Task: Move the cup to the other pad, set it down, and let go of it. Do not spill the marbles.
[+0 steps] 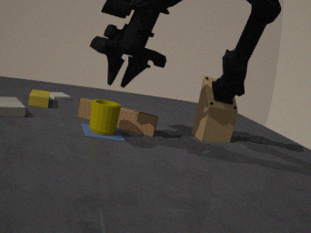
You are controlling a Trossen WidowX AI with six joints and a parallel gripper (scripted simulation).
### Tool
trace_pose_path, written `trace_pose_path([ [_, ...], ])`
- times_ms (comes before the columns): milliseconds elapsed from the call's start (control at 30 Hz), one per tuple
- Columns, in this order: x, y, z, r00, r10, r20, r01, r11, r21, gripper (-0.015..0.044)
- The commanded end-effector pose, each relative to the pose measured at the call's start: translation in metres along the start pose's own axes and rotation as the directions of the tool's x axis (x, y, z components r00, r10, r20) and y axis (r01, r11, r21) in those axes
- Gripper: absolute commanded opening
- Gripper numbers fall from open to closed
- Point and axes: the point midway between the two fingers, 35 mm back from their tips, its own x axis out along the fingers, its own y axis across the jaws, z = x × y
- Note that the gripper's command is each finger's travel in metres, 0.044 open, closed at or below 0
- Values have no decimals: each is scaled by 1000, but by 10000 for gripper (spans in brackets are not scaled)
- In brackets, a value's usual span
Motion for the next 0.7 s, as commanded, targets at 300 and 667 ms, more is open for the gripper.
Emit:
trace_pose_path([
  [300, 15, -13, -2, 976, -76, -203, 145, 924, 353, 167],
  [667, 30, -13, -4, 977, -76, -201, 145, 924, 353, 167],
])
